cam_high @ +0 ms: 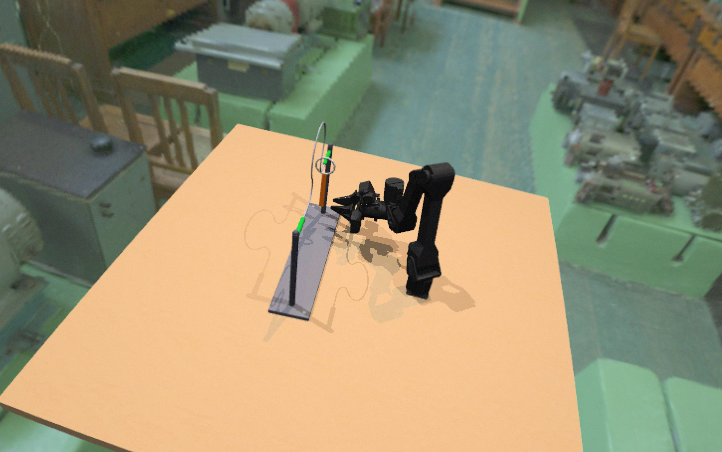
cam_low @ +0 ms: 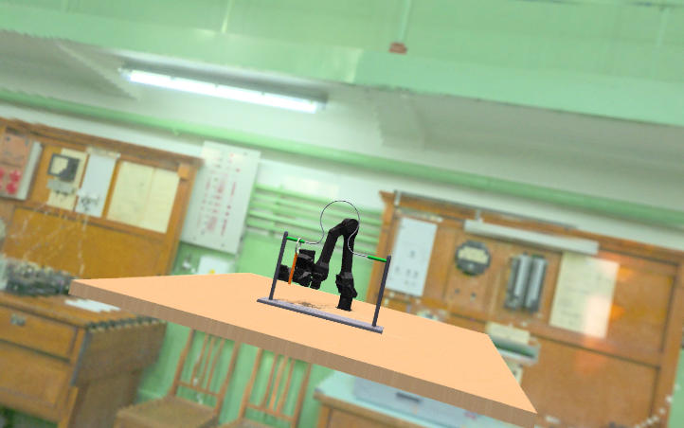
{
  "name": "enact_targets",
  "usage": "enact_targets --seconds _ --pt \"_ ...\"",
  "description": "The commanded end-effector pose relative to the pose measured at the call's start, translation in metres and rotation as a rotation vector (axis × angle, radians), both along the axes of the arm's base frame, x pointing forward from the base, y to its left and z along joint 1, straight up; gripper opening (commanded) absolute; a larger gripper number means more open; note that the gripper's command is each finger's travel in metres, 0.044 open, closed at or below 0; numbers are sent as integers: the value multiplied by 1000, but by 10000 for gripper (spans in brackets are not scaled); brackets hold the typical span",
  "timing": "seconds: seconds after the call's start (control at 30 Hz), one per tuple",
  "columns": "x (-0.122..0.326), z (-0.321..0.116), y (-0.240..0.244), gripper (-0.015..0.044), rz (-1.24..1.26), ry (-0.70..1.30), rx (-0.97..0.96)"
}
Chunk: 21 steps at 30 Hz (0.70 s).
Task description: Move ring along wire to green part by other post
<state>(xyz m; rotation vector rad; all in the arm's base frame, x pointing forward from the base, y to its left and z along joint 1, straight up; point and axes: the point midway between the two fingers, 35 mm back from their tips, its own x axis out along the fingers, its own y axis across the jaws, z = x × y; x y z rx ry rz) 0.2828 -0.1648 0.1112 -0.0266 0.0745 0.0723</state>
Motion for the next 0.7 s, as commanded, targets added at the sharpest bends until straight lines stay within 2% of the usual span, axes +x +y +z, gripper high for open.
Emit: enact_targets --seconds 0.0,0.67 --pt "5 1 -1 160 -4 1 5" --pt "36 0 -2 160 -4 -1 4"
